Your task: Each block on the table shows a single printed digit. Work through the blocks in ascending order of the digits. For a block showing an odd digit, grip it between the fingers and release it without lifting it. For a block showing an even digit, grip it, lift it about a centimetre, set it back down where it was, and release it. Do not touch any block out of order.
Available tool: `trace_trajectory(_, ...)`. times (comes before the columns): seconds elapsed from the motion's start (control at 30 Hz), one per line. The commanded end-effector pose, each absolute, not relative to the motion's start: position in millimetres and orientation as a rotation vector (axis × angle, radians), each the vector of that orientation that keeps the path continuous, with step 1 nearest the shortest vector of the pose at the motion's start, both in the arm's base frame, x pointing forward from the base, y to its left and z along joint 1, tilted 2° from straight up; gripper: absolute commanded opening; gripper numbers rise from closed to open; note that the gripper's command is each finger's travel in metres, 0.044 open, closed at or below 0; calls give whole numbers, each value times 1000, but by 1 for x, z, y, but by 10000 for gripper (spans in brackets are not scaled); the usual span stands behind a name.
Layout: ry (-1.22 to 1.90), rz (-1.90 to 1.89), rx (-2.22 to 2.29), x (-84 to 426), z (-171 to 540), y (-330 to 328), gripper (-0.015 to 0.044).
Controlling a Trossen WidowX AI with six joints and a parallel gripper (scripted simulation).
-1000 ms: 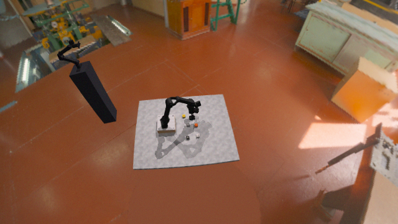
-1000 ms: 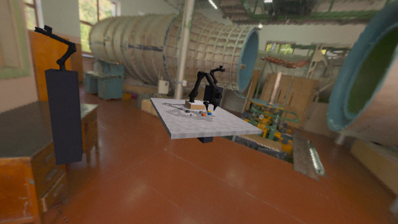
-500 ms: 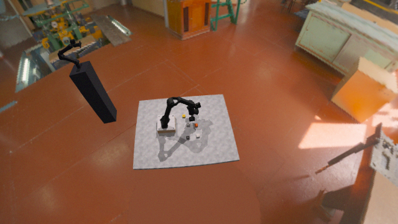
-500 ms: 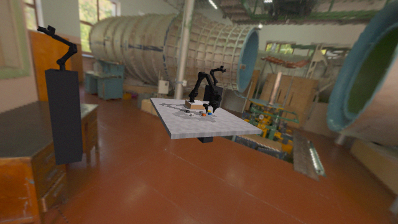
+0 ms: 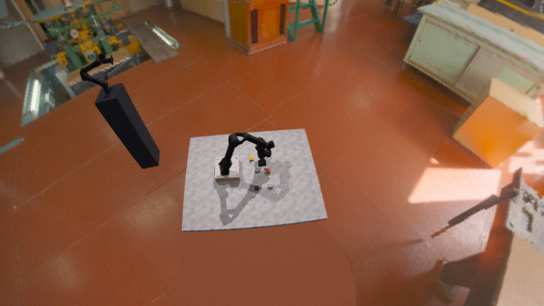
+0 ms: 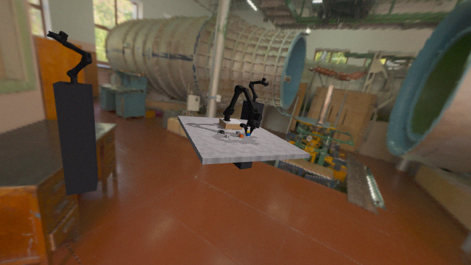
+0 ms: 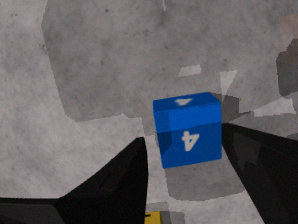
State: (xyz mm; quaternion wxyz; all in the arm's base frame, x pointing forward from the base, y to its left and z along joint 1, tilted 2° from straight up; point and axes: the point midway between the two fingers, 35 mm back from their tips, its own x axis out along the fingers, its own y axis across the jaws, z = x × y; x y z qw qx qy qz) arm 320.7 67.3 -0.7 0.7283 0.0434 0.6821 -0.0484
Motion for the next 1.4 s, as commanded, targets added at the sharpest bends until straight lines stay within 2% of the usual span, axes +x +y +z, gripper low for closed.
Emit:
trace_trajectory(0.0, 1501, -110, 95, 321, -1, 67, 120)
trace_trajectory(1.37, 1501, -110, 95, 320, 14, 67, 120)
